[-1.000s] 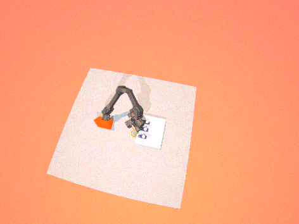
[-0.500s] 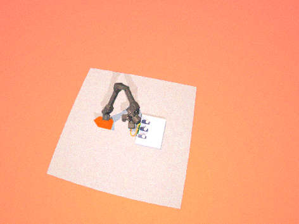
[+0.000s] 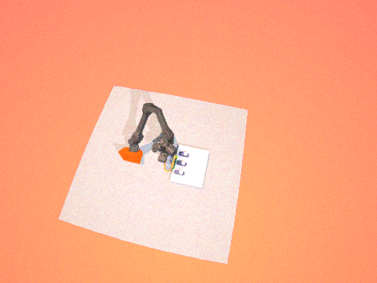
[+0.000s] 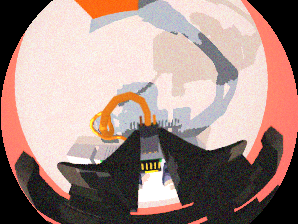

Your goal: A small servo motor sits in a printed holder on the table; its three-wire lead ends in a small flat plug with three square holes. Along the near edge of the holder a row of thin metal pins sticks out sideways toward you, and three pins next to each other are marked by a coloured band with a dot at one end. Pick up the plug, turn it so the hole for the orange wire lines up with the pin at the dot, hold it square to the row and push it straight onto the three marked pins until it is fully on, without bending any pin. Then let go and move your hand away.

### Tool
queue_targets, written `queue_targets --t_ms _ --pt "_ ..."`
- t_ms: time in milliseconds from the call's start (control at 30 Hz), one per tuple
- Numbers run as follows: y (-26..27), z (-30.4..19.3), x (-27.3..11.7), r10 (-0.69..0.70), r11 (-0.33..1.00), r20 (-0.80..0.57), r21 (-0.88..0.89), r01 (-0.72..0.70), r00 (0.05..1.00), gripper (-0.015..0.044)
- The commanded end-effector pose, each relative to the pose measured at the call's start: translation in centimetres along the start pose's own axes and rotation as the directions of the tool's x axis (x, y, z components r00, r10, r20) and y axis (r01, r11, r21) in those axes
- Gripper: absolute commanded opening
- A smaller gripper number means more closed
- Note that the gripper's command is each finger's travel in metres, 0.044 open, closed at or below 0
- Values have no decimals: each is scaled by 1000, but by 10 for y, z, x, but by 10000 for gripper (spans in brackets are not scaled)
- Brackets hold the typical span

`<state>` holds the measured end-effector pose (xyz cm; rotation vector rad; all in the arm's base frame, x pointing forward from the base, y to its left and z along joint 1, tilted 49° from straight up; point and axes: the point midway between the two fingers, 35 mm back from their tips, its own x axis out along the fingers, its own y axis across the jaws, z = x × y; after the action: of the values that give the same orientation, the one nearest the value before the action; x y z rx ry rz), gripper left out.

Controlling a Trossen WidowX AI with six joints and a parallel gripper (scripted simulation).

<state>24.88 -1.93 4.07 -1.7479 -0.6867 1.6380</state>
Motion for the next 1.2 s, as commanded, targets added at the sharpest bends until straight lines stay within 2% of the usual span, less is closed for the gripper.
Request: queue_targets --t_ms 0,500,1167 --pt "-2 3 16 -7 1000 1 12 7 1000 0" --pt "-1 -30 13 -6 1000 0 11 6 1000 0" --pt "-1 -42 13 -6 1000 0 10 6 1000 0"
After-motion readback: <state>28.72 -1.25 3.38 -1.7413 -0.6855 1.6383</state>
